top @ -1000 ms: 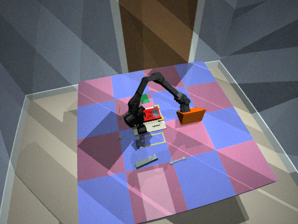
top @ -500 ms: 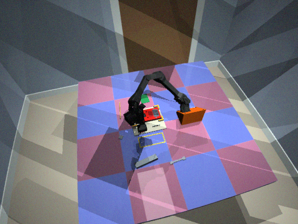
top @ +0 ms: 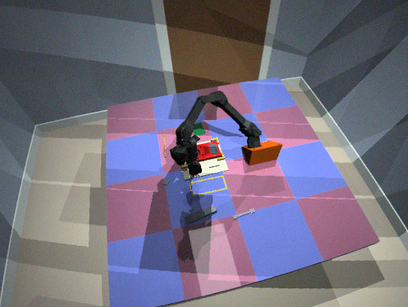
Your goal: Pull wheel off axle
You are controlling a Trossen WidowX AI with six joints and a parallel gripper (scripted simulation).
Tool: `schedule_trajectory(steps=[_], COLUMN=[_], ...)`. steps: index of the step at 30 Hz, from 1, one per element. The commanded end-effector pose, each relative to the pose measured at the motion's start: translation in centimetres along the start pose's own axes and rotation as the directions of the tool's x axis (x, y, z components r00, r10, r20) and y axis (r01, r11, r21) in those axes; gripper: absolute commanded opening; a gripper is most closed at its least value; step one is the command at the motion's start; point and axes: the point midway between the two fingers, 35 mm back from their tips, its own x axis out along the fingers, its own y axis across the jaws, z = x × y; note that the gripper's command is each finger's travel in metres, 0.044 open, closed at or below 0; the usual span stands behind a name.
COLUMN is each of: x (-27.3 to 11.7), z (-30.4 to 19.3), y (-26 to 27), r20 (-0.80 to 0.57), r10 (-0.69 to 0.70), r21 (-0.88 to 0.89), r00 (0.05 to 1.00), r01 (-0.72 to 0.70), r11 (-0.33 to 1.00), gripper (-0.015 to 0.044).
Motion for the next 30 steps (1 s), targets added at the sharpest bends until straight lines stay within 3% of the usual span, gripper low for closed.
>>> schedule_trajectory(steps=[1, 14, 17, 30], x=[-0.3, -3.8, -2.9, -3.8], z=[0.0, -0.1, -0.1, -4.3], y=[0.0, -0.1, 0.1, 7.7], r20=[-0.002, -0.002, -0.002, 0.0], r10=[0.006, 0.007, 0.0, 0.013], r21=[0.005, 0.005, -0.003, 0.001], r00=[1.0, 1.0, 1.0, 1.0], r01=[-0.006, -0.007, 0.0, -0.013], r11=[1.0, 1.0, 1.0, 1.0], gripper=[0.0, 0.0, 0.0, 0.0])
